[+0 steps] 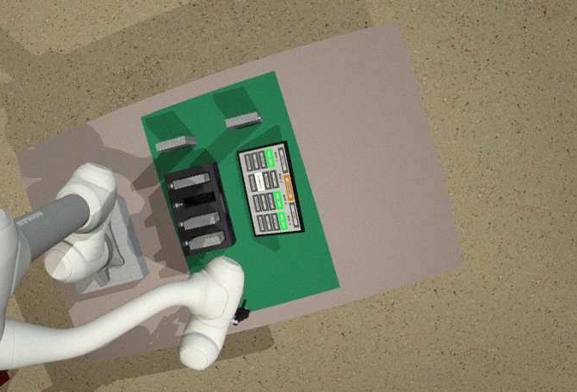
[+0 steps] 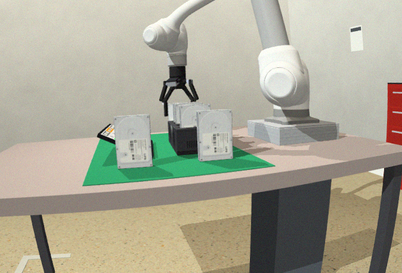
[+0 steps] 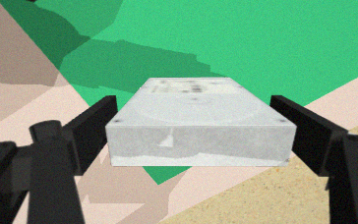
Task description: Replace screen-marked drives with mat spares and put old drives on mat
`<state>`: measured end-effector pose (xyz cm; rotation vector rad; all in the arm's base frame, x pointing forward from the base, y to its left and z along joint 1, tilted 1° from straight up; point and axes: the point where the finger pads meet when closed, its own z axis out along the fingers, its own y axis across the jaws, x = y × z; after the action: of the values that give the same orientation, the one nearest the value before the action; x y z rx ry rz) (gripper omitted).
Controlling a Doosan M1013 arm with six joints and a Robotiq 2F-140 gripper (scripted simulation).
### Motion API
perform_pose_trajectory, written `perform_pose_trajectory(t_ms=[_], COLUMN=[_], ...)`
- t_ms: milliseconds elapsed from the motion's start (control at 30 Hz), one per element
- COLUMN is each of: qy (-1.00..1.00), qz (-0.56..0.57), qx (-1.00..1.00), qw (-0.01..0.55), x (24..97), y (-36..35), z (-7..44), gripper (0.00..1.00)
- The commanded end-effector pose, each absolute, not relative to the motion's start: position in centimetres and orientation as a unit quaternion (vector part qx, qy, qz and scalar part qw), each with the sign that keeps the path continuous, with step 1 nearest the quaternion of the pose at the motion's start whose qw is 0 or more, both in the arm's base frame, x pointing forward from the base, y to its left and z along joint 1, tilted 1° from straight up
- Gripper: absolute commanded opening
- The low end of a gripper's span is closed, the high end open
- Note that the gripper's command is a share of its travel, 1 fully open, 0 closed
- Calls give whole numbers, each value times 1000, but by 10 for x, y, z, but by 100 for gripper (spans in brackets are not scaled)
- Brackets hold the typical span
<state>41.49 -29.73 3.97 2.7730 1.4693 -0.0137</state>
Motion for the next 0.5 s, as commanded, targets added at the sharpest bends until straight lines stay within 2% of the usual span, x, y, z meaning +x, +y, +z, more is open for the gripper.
perform_pose_trajectory(t_ms=[0,300,333,467], qy=[468,468,468,468], qz=[-4,-4,-4,-4], qx=[884,884,884,884], qw=[2,2,2,2], x=[415,415,415,415], y=[-298,-298,-298,-298], z=[40,40,40,40], gripper=[89,89,73,73])
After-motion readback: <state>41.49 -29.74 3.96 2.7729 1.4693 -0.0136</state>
